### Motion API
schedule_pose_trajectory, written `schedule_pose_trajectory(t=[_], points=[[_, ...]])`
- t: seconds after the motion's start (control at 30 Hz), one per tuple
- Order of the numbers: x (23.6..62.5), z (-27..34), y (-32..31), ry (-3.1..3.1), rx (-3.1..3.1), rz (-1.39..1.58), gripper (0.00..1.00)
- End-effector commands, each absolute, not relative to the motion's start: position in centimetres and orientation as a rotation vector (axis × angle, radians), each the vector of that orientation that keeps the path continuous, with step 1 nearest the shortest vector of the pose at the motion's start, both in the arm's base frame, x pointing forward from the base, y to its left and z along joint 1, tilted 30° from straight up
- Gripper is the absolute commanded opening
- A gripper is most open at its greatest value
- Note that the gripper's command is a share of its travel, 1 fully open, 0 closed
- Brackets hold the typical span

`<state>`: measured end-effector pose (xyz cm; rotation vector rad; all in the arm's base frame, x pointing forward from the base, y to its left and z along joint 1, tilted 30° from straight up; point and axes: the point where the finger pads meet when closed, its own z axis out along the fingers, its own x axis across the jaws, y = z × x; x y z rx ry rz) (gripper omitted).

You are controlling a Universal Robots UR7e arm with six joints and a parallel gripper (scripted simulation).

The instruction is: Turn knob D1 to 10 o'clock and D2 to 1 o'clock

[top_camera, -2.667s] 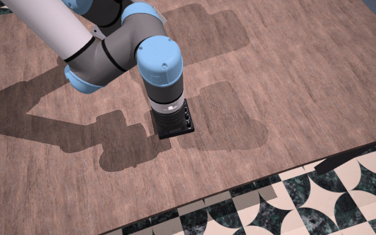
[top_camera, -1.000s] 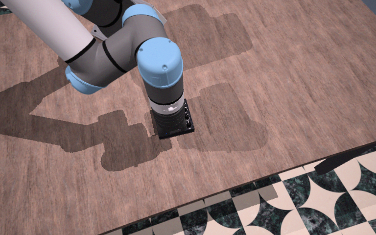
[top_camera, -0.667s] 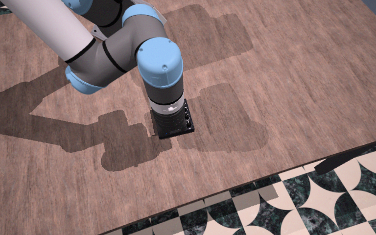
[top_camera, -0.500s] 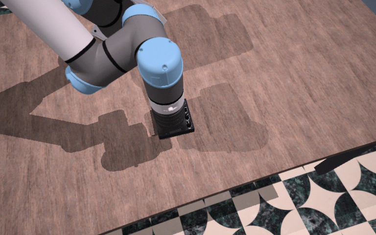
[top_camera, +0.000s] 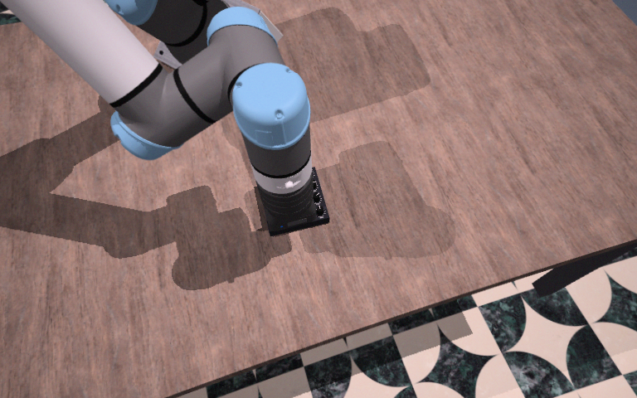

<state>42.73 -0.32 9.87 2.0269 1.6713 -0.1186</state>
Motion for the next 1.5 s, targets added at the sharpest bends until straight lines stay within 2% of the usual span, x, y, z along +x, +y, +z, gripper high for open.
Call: schedule_pose_trajectory(t=[0.0, 1.47], points=[[42.75, 9.92, -0.31, 1.670, 2.027, -0.117, 0.30], [42.75, 9.92, -0.31, 1.290, 2.282, 0.005, 0.30]])
